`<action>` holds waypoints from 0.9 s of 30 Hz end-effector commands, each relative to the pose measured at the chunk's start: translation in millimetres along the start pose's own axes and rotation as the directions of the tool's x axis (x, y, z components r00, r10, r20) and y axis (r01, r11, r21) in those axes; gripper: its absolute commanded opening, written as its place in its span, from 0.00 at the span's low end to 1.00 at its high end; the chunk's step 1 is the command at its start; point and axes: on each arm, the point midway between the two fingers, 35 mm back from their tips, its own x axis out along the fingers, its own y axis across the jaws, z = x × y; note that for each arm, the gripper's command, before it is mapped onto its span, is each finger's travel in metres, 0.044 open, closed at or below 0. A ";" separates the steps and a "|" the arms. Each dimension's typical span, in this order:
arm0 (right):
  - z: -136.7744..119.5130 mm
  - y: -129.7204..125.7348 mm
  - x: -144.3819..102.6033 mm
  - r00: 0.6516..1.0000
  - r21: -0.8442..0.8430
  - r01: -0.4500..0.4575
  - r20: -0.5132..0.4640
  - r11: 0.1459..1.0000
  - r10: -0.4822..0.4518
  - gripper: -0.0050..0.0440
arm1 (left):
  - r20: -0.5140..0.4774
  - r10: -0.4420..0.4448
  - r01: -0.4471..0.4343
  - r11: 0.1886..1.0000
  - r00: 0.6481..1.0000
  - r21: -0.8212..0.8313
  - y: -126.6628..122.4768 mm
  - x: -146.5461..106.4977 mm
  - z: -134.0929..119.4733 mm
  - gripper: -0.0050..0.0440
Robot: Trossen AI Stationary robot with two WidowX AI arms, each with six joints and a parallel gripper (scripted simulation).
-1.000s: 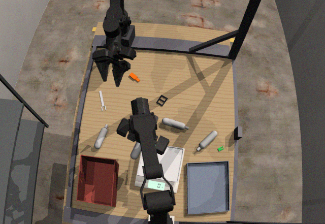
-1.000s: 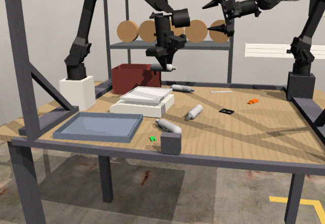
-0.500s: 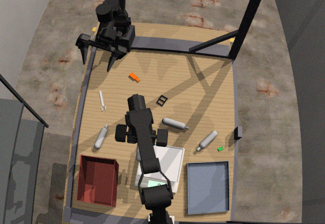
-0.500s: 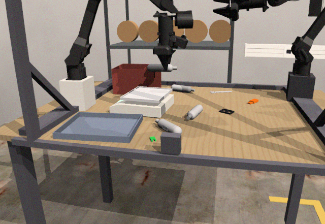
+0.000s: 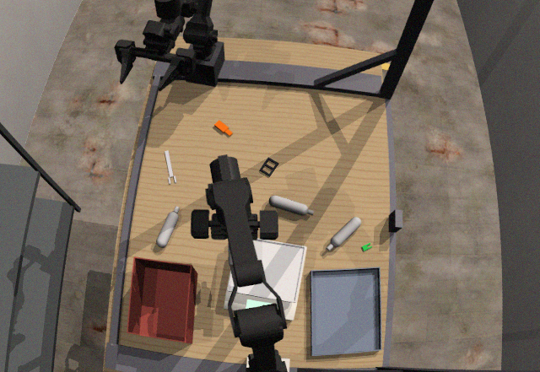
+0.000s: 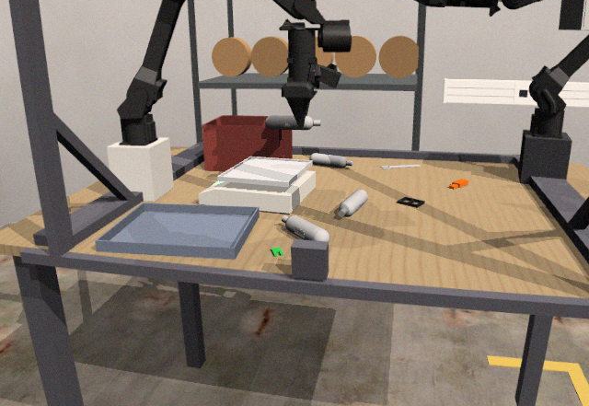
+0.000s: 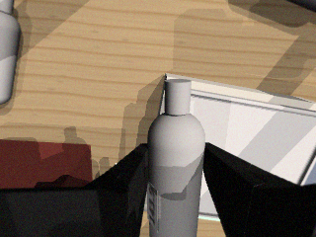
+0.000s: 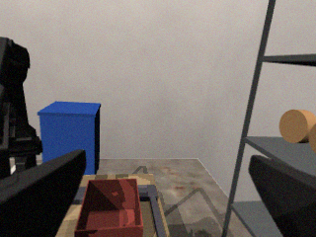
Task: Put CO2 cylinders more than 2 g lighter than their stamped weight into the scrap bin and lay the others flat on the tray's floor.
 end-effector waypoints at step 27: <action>-4.0 0.7 6.4 0.919 -0.201 -0.321 -0.304 0.926 0.253 1.00 | 0.027 0.000 0.000 1.000 1.000 -0.004 -61.4 6.1 -35.6 0.00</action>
